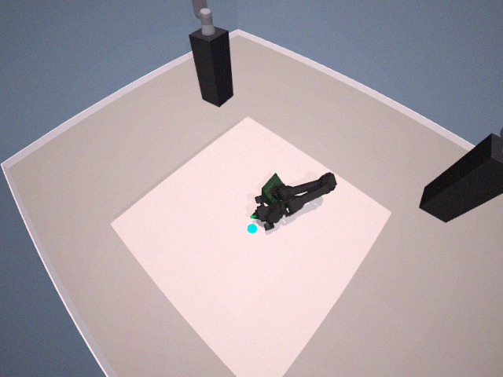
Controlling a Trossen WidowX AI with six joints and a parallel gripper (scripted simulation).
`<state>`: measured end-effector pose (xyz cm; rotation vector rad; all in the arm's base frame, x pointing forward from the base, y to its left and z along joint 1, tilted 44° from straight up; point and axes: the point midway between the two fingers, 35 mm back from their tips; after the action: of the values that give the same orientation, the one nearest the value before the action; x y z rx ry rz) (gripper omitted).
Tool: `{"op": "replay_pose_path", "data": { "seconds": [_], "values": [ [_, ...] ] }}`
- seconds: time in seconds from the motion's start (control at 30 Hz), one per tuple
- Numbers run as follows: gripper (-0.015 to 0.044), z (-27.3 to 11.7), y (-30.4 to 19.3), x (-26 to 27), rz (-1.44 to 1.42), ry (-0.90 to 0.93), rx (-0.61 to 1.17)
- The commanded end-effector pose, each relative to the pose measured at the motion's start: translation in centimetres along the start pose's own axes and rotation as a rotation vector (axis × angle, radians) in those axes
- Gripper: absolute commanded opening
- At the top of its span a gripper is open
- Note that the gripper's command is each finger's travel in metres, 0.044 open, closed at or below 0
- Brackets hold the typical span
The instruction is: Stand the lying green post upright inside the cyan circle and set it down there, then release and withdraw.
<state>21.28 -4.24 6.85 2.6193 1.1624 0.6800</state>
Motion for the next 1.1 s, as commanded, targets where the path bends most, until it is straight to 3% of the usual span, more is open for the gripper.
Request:
{"op": "replay_pose_path", "data": {
  "seconds": [0.0, 1.07],
  "values": [
    [0.0023, -0.07, -0.02, -0.04, 0.009, 0.002, -0.032],
    [0.0023, -0.29, 0.17, 0.00, 0.084, 0.057, -0.242]
  ]
}}
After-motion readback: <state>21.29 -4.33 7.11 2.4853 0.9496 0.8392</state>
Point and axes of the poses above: the point midway between the two fingers, 35 mm back from their tips, its own z axis out along the fingers, its own x axis across the jaws, y = z × x, and after that the axes turned 2 degrees about z, right-handed
